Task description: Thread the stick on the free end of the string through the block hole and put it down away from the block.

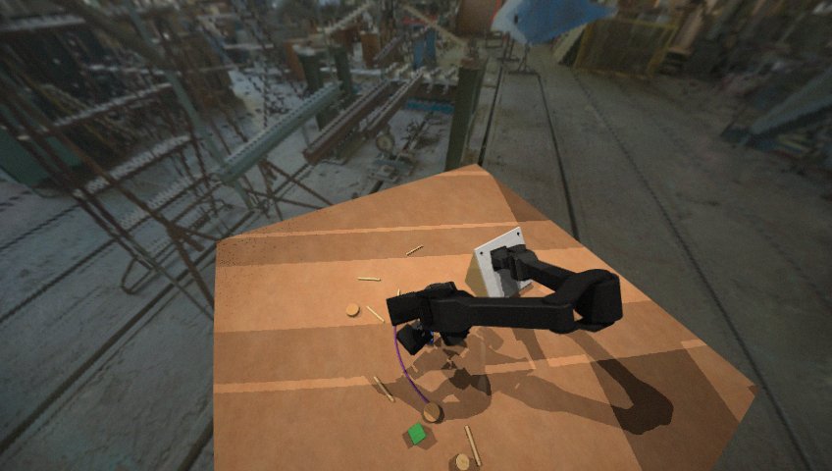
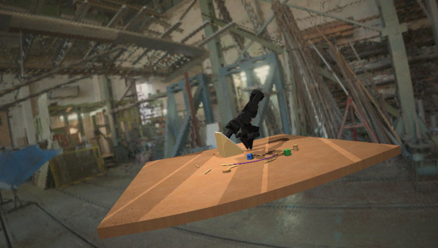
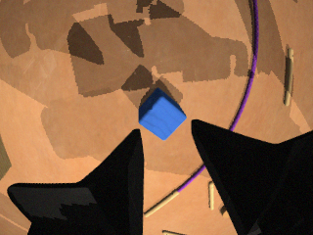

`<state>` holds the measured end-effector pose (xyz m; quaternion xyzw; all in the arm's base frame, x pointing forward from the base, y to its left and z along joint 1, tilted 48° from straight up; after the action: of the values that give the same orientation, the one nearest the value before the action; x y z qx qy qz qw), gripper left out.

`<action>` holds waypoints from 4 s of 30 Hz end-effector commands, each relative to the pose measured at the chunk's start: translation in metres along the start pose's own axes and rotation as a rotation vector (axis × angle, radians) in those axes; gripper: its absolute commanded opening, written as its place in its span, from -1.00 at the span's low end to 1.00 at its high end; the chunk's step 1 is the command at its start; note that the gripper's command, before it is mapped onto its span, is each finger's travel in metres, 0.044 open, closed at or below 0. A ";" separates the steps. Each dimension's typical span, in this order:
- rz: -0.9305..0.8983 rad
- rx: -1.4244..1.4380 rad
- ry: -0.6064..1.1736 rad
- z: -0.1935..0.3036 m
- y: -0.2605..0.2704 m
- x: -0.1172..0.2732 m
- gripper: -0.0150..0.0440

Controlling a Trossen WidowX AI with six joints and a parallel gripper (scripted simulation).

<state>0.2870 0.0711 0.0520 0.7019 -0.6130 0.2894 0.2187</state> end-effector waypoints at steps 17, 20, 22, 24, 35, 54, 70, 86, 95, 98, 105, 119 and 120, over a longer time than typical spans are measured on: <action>0.000 0.000 0.000 0.000 0.000 0.000 -0.49; 0.000 0.000 0.000 0.000 0.000 0.000 -0.49; 0.000 -0.070 0.001 0.002 -0.001 0.000 -0.31; 0.001 -0.265 0.002 0.008 -0.004 0.001 -0.14; 0.009 -1.443 0.004 0.045 -0.018 0.003 0.84; 0.014 -2.558 -0.006 0.089 -0.027 0.005 1.00; 0.008 -3.408 -0.015 0.118 -0.029 0.004 1.00; 0.000 -3.953 -0.019 0.135 -0.030 0.003 1.00; 0.000 -3.953 -0.019 0.135 -0.030 0.003 1.00; 0.000 -3.953 -0.019 0.135 -0.030 0.003 1.00; 0.000 -3.953 -0.019 0.135 -0.030 0.003 0.73; 0.000 -3.953 -0.019 0.135 -0.030 0.003 -0.08; 0.000 -3.953 -0.019 0.135 -0.030 0.003 -0.08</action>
<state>0.3353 -0.0152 -0.0429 0.4735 0.0255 0.6816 -0.5573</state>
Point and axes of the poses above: the point midway between the two fingers, 35 mm back from their tips, its own x axis back along the fingers, its own y axis across the jaws, z = x × y, the point moved 4 cm from there along x, back along the fingers, and after that the axes turned 9 degrees about -x, right-handed, at the moved point
